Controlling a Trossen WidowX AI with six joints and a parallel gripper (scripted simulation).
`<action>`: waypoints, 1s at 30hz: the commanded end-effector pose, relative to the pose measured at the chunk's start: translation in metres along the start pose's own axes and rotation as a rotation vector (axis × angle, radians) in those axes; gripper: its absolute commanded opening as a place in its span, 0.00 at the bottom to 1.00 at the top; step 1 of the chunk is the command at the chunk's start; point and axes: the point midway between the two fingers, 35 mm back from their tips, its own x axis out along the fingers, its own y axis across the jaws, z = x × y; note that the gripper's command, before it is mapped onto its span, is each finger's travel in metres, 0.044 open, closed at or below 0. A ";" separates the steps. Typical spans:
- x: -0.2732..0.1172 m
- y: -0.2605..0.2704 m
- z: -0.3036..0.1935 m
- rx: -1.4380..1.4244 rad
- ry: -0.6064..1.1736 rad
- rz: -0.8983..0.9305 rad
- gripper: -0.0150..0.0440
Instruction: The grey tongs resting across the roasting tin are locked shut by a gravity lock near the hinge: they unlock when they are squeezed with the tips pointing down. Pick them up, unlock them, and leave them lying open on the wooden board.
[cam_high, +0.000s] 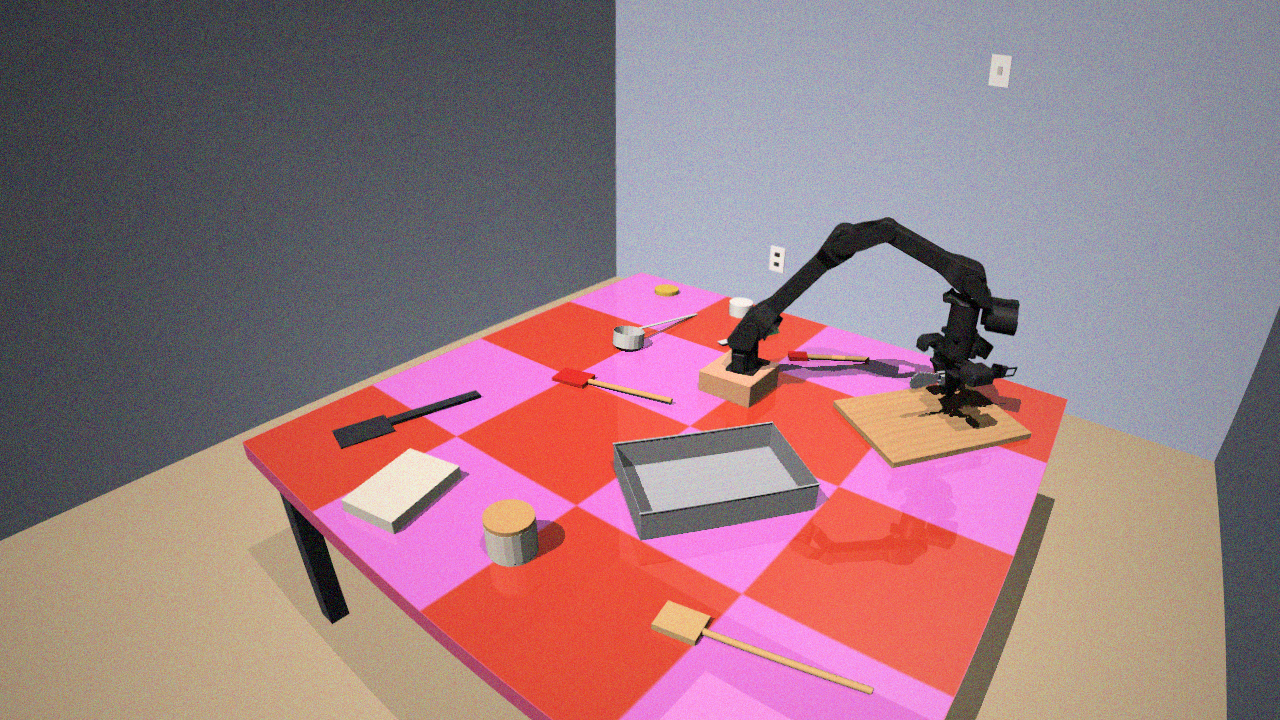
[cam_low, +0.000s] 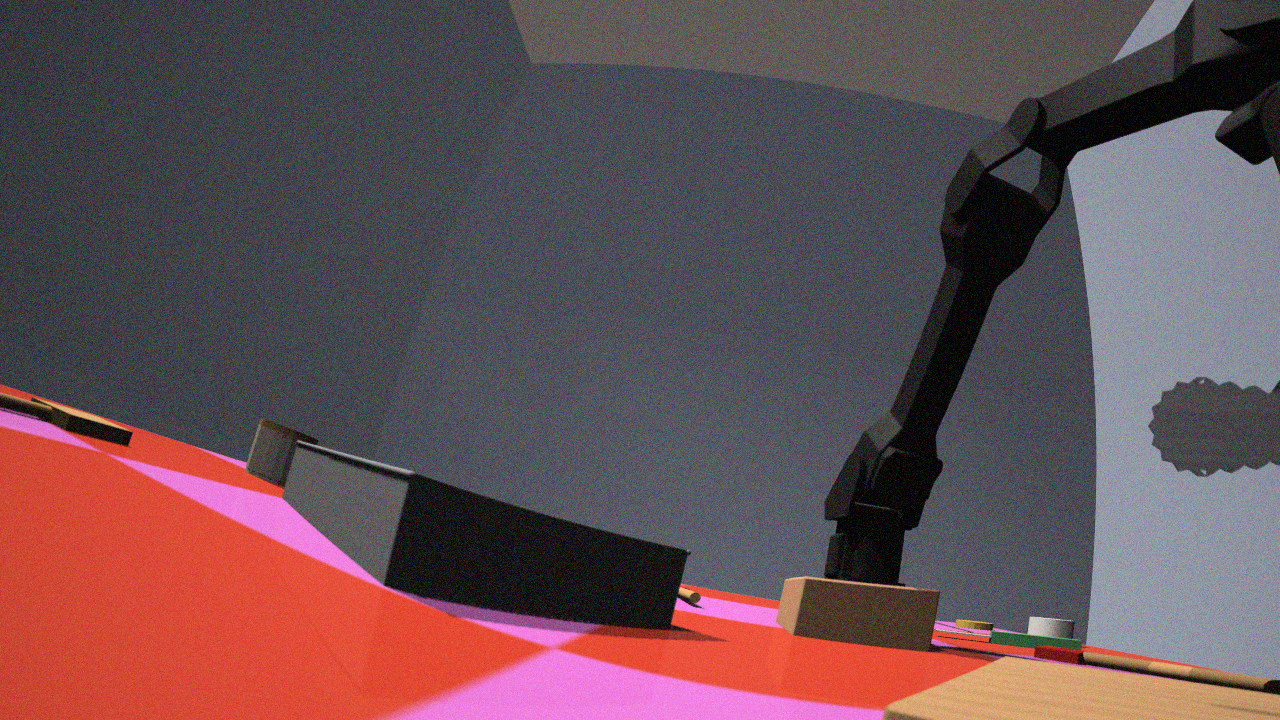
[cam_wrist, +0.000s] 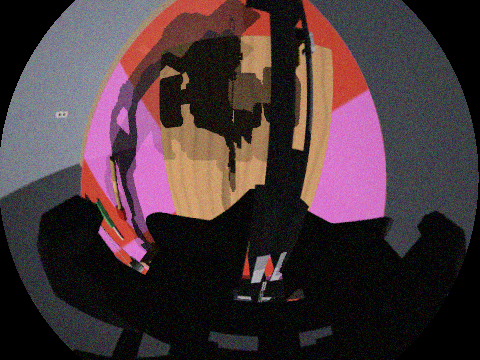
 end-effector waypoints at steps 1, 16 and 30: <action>0.000 -0.001 0.002 0.015 -0.023 0.003 0.00; 0.003 -0.015 0.012 0.104 -0.338 0.026 0.00; -0.008 -0.023 0.012 0.139 -0.636 0.034 0.00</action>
